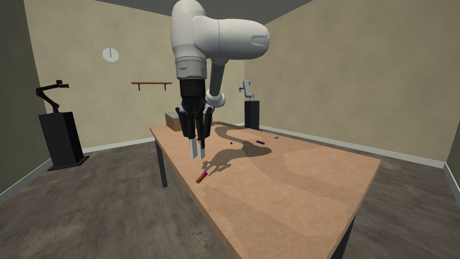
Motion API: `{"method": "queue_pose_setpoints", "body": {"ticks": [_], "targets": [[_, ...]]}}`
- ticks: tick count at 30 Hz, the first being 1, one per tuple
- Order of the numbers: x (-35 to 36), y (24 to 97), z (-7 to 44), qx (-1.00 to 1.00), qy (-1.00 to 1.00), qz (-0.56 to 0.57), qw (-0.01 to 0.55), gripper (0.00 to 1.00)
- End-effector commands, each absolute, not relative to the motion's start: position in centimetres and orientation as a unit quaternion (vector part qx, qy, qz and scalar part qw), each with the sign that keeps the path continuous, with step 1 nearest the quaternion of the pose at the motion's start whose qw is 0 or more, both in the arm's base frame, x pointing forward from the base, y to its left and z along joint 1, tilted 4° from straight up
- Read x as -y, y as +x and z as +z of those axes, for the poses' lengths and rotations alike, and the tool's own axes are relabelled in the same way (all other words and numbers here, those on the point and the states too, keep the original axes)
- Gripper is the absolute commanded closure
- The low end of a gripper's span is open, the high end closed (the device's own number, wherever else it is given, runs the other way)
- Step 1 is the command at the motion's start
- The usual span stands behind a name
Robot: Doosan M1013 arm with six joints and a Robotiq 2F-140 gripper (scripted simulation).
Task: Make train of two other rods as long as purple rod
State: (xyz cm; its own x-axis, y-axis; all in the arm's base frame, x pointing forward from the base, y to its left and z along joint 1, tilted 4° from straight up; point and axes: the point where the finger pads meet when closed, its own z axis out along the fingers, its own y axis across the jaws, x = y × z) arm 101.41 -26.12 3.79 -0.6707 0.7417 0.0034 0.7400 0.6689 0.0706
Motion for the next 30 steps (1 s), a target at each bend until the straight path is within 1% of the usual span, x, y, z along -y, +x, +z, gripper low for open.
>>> {"method": "queue_pose_setpoints", "body": {"ticks": [1, 6, 7, 30], "targets": [[26.14, 101.39, 4.16, -0.913, 0.406, 0.033, 0.013, 0.77], [26.14, 101.38, 4.34, -0.913, 0.406, 0.033, 0.013, 0.77], [26.14, 101.38, 4.34, -0.913, 0.406, 0.033, 0.013, 0.00], [26.15, 101.37, 4.49, -0.913, 0.406, 0.033, 0.013, 0.00]]}}
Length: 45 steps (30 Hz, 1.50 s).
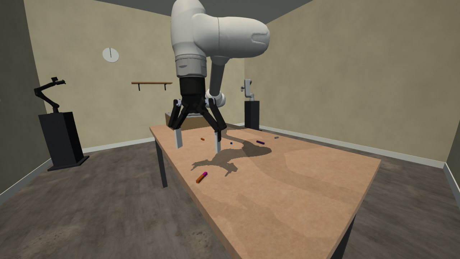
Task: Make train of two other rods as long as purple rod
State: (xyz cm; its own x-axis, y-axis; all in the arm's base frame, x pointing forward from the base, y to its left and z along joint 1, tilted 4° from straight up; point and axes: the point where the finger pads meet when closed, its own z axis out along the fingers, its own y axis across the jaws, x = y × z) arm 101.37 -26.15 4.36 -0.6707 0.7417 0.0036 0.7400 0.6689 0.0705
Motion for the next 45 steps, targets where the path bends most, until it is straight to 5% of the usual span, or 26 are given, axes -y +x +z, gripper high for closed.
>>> {"method": "queue_pose_setpoints", "body": {"ticks": [1, 21, 45], "targets": [[26.2, 101.4, 4.6, -0.913, 0.406, 0.033, 0.013, 0.00], [26.5, 101.0, 11.2, -0.913, 0.406, 0.033, 0.013, 0.00], [26.5, 101.0, 11.8, -0.913, 0.406, 0.033, 0.013, 0.00]]}}
